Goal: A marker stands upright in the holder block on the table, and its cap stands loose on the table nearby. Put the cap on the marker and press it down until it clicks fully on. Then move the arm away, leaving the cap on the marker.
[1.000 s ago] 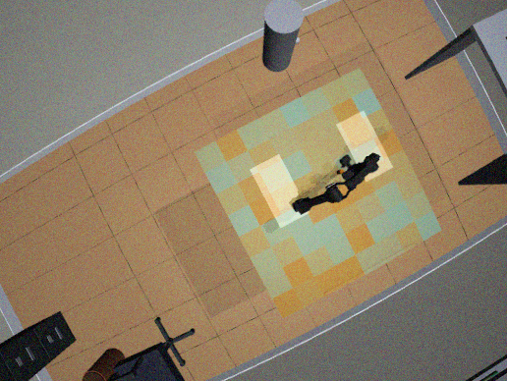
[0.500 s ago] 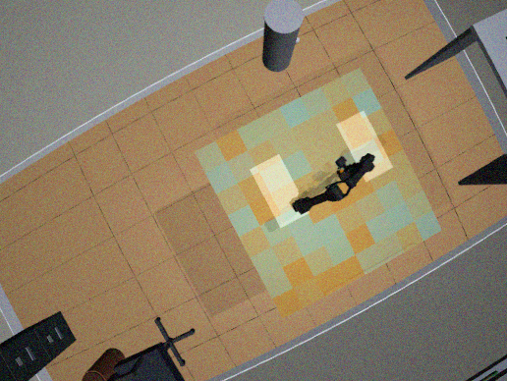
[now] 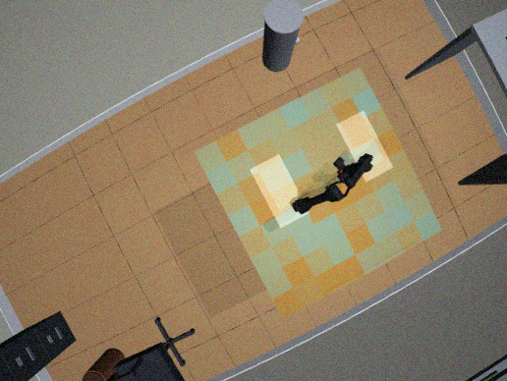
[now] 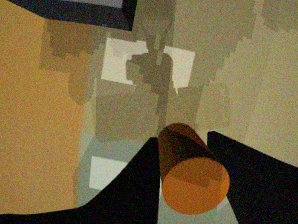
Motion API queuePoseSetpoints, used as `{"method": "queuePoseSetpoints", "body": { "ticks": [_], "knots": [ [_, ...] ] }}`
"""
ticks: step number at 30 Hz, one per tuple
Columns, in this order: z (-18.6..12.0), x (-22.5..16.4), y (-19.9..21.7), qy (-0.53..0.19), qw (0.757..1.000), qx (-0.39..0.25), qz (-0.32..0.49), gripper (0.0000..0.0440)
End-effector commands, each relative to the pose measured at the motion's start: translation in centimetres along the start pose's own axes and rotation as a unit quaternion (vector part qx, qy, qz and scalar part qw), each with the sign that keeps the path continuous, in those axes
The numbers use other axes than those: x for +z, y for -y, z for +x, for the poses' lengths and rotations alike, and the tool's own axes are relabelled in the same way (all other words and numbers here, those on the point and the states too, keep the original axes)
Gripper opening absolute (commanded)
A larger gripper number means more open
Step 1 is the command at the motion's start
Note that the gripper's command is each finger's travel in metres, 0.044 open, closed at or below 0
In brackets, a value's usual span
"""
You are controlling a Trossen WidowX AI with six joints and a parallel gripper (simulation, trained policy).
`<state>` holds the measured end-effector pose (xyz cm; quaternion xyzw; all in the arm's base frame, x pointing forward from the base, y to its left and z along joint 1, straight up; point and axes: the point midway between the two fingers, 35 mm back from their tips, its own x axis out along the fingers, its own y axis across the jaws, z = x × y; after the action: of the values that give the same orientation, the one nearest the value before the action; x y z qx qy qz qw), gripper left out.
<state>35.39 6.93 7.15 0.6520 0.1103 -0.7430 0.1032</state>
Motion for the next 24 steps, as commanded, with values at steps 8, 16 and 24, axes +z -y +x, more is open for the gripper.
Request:
{"method": "queuePoseSetpoints", "body": {
  "ticks": [8,16,24],
  "knots": [
    [-3.9,0.7,-0.6,-0.026,0.999,0.015,-0.010,0.0051],
    [-6.5,2.6,-1.7,-0.029,0.999,0.011,-0.003,0.0048],
    [-8.4,5.4,-3.3,-0.023,1.000,0.002,0.011,0.0036]
  ]
}}
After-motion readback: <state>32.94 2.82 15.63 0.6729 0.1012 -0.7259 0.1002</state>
